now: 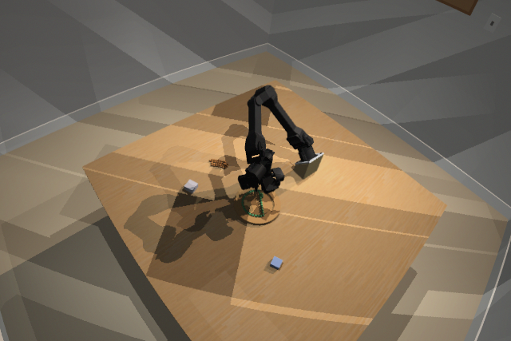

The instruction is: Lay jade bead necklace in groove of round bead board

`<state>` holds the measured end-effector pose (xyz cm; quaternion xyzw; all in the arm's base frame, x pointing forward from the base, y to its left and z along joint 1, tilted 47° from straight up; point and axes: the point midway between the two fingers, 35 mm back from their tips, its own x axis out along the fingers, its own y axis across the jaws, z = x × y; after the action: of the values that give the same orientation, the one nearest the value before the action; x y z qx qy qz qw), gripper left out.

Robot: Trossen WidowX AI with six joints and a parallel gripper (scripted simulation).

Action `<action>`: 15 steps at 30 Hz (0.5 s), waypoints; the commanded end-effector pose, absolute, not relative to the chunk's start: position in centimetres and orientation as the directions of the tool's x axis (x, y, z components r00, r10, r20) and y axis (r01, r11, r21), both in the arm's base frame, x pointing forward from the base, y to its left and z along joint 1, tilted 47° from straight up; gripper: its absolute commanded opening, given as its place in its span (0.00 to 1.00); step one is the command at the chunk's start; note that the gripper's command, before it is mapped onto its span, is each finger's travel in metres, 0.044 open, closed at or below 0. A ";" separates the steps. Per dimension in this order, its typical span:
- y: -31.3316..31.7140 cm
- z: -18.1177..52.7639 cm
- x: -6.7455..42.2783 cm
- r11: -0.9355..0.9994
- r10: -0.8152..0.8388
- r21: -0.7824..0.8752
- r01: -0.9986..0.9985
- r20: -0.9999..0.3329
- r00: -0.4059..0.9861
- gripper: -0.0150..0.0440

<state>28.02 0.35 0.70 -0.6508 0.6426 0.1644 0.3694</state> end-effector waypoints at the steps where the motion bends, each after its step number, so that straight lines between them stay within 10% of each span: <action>1: -0.4 0.0 27.8 0.090 -0.722 -0.257 -0.962 -0.682 0.115 0.46; 15: -0.7 -0.3 27.9 0.095 -0.719 -0.260 -0.961 -0.686 0.115 0.37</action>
<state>27.92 -0.73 -0.33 -0.6517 0.6444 0.1664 0.3638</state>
